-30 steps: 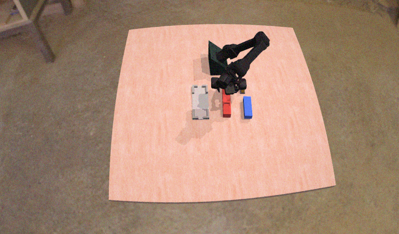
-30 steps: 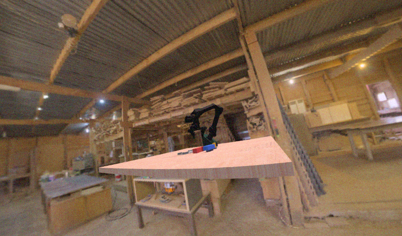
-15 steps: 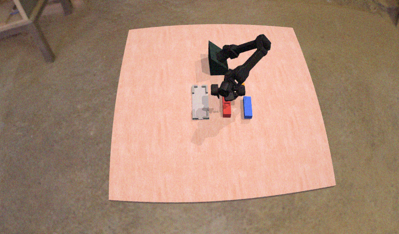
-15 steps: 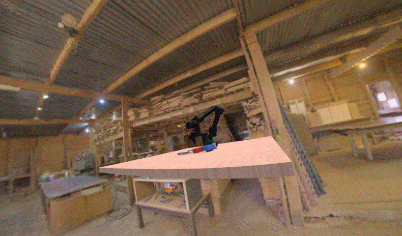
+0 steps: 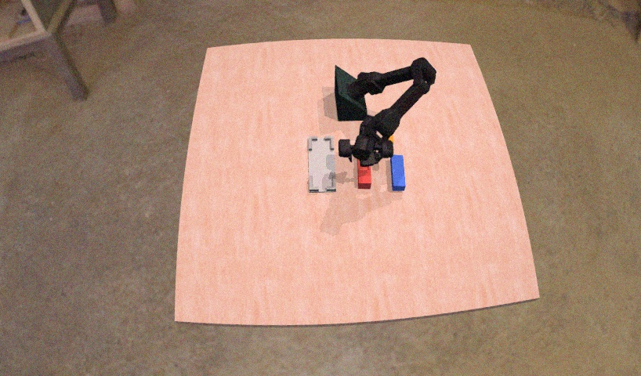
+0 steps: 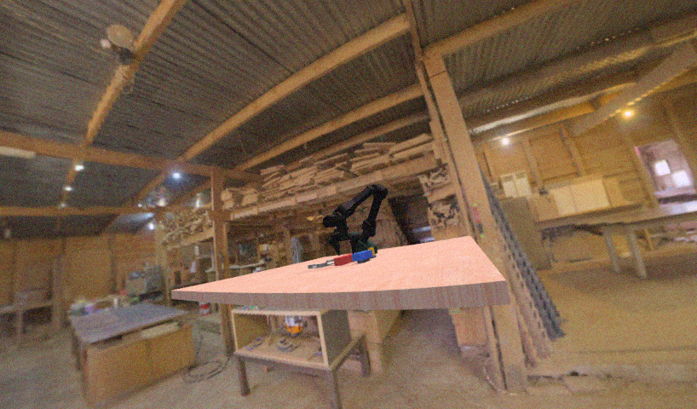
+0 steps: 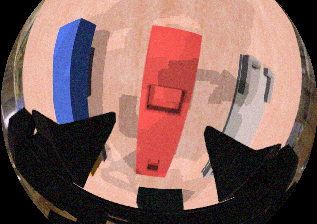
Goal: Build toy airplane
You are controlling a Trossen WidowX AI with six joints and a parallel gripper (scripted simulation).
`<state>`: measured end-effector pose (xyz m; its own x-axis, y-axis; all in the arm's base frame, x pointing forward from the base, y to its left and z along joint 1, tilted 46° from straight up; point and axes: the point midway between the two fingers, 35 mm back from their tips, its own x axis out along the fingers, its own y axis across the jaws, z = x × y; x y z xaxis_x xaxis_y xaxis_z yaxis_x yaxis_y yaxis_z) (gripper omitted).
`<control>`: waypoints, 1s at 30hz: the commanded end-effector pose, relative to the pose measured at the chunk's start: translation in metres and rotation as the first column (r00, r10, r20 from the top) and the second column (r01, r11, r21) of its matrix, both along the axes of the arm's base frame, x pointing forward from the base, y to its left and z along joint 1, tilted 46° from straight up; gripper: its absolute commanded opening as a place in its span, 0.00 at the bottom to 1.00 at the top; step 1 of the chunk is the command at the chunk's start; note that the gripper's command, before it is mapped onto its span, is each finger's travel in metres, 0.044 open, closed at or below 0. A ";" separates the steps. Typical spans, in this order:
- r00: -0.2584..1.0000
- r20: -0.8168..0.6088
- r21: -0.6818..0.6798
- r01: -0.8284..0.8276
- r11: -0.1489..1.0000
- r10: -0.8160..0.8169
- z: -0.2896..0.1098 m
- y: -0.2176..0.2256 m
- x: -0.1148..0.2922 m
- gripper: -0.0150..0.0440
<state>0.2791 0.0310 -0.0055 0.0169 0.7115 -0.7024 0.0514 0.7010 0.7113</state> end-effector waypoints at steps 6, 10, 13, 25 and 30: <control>1.000 -0.011 0.006 0.005 1.000 -0.005 -0.012 0.012 -0.002 1.00; 1.000 -0.011 0.006 0.005 1.000 -0.005 -0.016 0.017 -0.002 1.00; 1.000 -0.011 0.007 0.005 1.000 -0.005 -0.019 0.020 -0.002 1.00; 1.000 -0.011 0.008 0.005 1.000 -0.005 -0.024 0.025 -0.003 0.73; 1.000 -0.011 0.008 0.005 1.000 -0.005 -0.024 0.025 -0.003 0.54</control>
